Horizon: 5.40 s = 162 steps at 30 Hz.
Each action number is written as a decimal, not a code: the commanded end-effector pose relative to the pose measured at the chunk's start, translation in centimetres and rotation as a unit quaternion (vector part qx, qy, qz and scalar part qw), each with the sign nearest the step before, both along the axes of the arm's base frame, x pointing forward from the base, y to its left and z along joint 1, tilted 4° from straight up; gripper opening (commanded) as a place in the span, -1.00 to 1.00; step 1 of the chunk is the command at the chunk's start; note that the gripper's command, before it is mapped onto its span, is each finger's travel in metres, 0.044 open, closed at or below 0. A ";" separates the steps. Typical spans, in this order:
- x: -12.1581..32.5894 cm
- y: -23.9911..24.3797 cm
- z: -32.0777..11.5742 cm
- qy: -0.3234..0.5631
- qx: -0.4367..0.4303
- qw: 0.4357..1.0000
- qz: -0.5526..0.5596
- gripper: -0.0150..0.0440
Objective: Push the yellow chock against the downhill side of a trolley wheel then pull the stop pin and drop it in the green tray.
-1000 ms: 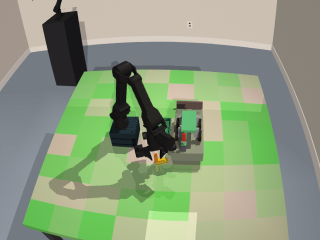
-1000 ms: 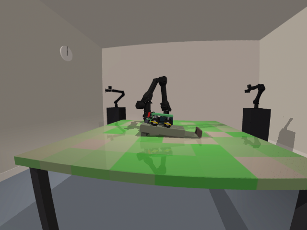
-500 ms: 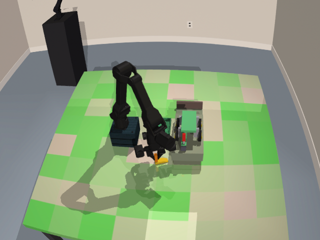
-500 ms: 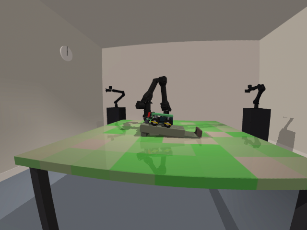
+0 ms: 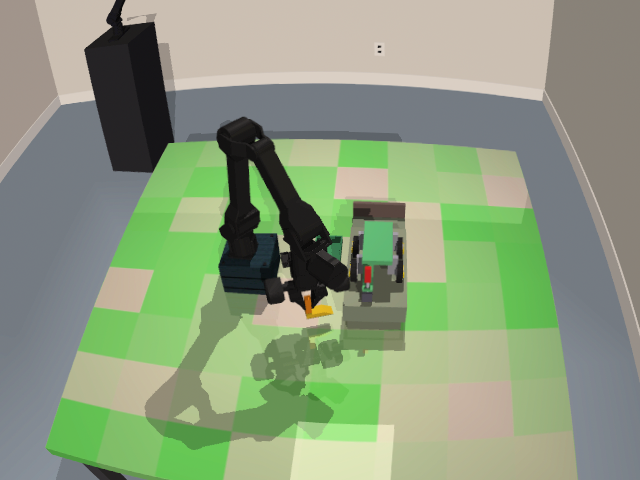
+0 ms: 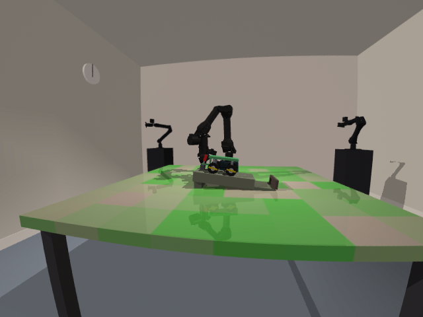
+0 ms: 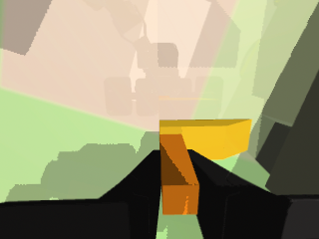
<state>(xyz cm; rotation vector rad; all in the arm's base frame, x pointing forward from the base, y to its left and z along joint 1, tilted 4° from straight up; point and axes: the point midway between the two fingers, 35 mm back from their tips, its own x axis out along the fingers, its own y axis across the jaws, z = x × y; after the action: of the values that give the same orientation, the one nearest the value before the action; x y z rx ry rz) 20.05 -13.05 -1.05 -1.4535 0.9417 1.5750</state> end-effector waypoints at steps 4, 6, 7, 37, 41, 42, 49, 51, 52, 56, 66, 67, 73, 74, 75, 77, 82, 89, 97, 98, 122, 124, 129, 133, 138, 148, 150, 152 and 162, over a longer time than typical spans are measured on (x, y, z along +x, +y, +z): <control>0.1 -0.2 2.5 -0.009 -0.003 1.000 0.001 -0.49; 0.1 -0.2 3.1 -0.009 -0.003 1.000 0.001 -0.49; 0.1 -0.2 3.4 -0.009 -0.003 1.000 0.001 -0.49; 1.0 -0.9 11.1 -0.009 -0.003 1.000 0.001 -0.49; 1.0 -0.9 11.1 -0.009 -0.004 1.000 -0.001 -0.49; 1.0 -0.9 11.1 -0.008 -0.004 1.000 -0.009 -0.49; 1.0 -0.9 11.1 -0.001 -0.008 0.993 -0.121 -0.49; 1.1 -0.9 11.1 0.001 -0.010 0.988 -0.154 -0.49; 1.1 -0.9 11.1 0.002 -0.010 0.985 -0.171 -0.49; 1.1 -0.9 11.1 0.006 -0.013 0.971 -0.238 -0.49; 1.1 -0.8 11.1 0.016 -0.020 0.917 -0.399 -0.49; 1.1 -0.8 11.1 0.016 -0.021 0.911 -0.411 -0.49; 1.1 -0.8 11.1 0.019 -0.022 0.893 -0.449 -0.49; 1.1 -0.9 11.1 0.020 -0.022 0.885 -0.464 -0.49; 1.1 -0.9 11.1 0.020 -0.023 0.877 -0.479 -0.49; 1.1 -0.9 11.1 0.022 -0.023 0.860 -0.509 -0.49; 1.1 -0.9 11.1 0.027 -0.025 0.813 -0.581 -0.49; 1.1 -0.9 11.1 0.033 -0.028 0.737 -0.674 -0.49; 1.1 -0.9 11.1 0.040 -0.031 0.637 -0.769 -0.49; 1.1 -0.9 11.1 0.041 -0.031 0.623 -0.780 -0.49; 1.5 4.1 10.7 0.044 -0.031 0.586 -0.808 -0.49; 1.6 4.9 10.6 0.044 -0.031 0.586 -0.808 -0.49; 1.7 6.8 10.4 0.045 -0.030 0.586 -0.808 -0.49; 1.9 8.3 10.3 0.045 -0.030 0.586 -0.808 -0.49; 2.0 10.2 10.2 0.046 -0.029 0.586 -0.808 -0.49; 2.4 13.9 10.1 0.047 -0.028 0.586 -0.808 -0.49; 2.5 14.7 10.1 0.047 -0.028 0.586 -0.808 -0.49; 2.5 15.4 10.1 0.047 -0.028 0.586 -0.808 -0.49; 2.8 19.1 10.3 0.049 -0.027 0.586 -0.808 -0.49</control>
<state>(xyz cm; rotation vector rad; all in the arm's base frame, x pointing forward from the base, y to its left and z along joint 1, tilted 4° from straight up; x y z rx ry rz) 22.68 4.84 9.28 -0.0421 1.5920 0.1451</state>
